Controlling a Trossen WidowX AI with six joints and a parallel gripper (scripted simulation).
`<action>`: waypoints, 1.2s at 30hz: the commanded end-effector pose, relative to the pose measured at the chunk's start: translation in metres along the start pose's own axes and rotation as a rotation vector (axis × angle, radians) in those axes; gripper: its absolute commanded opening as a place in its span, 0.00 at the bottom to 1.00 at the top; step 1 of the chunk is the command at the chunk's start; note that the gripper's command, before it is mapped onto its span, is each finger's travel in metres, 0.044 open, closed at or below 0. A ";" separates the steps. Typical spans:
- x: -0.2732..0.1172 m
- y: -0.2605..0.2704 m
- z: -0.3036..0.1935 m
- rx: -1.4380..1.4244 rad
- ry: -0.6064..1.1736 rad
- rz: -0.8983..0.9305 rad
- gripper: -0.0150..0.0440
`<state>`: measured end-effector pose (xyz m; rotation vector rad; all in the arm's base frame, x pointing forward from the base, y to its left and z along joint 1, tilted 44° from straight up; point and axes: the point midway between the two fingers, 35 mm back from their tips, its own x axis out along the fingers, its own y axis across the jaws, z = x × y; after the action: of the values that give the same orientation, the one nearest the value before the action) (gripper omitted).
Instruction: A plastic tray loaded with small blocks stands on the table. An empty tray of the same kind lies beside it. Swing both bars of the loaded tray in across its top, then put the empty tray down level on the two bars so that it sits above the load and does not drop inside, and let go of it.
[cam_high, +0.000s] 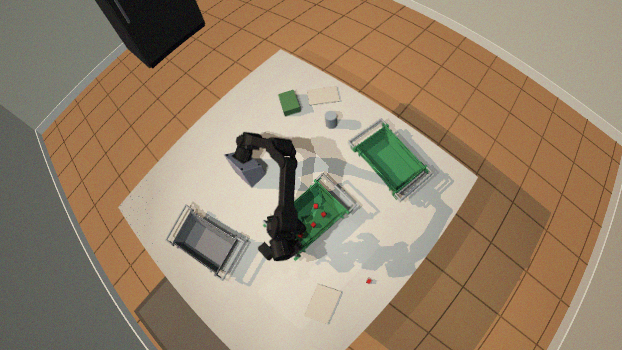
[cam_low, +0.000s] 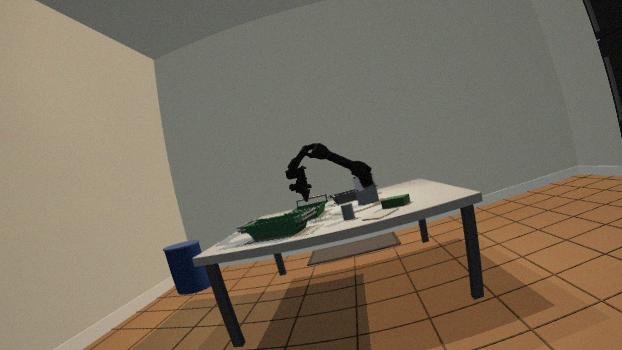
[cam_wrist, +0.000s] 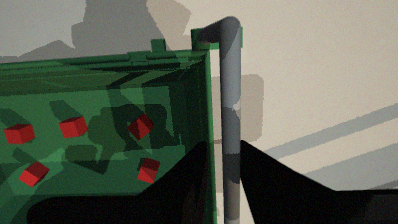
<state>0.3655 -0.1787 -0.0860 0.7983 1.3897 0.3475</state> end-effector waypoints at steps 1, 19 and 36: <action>0.010 0.021 -0.002 -0.002 0.019 0.015 0.40; -0.010 0.039 0.001 -0.001 0.019 0.014 0.40; -0.010 0.038 0.001 0.005 0.015 0.019 0.40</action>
<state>0.3734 -0.1595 -0.0518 0.8110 1.3962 0.3665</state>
